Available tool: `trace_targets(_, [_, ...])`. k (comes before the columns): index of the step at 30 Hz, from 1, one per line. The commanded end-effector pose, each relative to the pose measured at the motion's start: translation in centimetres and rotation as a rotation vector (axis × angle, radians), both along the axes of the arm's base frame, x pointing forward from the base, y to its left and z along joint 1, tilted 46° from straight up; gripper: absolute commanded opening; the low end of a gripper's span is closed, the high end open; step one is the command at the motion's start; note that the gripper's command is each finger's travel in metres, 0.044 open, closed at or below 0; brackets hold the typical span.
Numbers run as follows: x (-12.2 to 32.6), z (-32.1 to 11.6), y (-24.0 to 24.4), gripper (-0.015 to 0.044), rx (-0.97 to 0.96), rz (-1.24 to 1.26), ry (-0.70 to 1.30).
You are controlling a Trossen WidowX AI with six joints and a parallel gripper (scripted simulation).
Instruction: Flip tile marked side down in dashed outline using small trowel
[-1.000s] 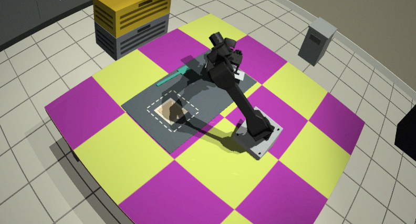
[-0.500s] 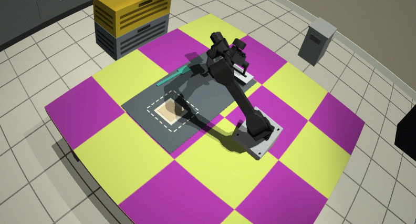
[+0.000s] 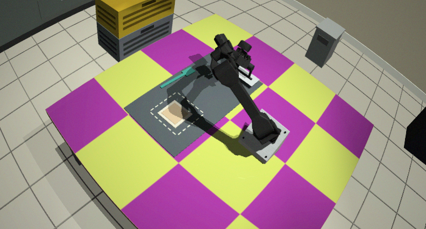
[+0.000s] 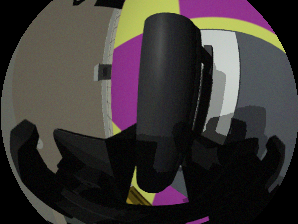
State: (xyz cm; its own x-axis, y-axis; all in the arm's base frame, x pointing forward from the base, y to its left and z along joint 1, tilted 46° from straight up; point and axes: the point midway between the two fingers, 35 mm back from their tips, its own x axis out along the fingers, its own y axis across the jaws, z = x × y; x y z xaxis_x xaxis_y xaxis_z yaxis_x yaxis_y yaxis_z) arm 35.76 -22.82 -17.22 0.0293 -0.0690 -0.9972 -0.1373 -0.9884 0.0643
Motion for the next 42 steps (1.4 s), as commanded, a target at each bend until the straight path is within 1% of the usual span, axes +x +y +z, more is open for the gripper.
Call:
trace_targets(1, [0.0,-0.5,0.2,0.0,-0.011,-0.009,0.004])
trace_targets(15, [0.3,-1.9,1.6,0.0,-0.009,-0.009,0.003])
trace_targets(26, [0.3,-1.9,1.6,0.0289,-0.009,-0.009,0.003])
trace_targets(27, [0.3,-1.9,1.6,0.03,-0.009,-0.009,0.003])
trace_targets(36, [0.3,-1.8,1.6,0.03,-0.009,-0.009,0.003])
trace_targets(42, [0.2,1.8,1.9,0.03,-0.008,0.003,0.003])
